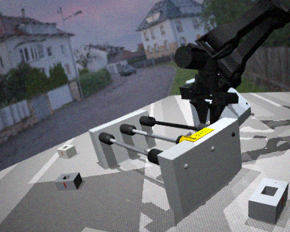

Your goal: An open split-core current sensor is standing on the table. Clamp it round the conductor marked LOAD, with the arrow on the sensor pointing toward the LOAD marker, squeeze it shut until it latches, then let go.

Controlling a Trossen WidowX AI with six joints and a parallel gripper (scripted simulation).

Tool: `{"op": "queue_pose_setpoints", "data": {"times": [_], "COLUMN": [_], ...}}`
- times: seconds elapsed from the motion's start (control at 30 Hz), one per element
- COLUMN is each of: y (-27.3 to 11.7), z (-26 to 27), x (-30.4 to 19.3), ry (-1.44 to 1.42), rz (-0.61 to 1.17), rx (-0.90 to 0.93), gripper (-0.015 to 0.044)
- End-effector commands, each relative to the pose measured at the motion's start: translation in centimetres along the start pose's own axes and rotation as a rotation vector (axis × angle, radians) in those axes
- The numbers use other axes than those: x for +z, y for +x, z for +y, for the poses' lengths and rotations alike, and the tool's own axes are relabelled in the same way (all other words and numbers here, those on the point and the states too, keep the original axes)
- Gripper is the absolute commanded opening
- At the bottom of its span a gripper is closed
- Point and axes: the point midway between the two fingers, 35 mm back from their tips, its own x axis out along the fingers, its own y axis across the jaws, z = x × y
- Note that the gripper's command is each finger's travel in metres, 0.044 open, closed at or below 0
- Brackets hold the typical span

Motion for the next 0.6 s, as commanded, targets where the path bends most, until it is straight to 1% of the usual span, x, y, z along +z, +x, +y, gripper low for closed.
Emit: {"op": "queue_pose_setpoints", "data": {"times": [0.0,0.2,0.23,0.37,0.5,0.57], "y": [0.0,0.0,0.0,-0.6,-4.3,-5.5], "z": [0.0,0.0,0.0,-0.1,-0.2,-0.1], "x": [0.0,0.0,0.0,0.1,0.0,-0.2], "ry": [0.001,0.001,0.001,0.001,-0.001,-0.002], "rz": [0.0,0.0,0.0,-0.001,-0.003,-0.004], "rx": [0.0,0.0,0.0,-0.003,-0.005,0.0], "gripper": [0.0157,0.0315,0.0325,0.0325,0.0325,0.0325]}}
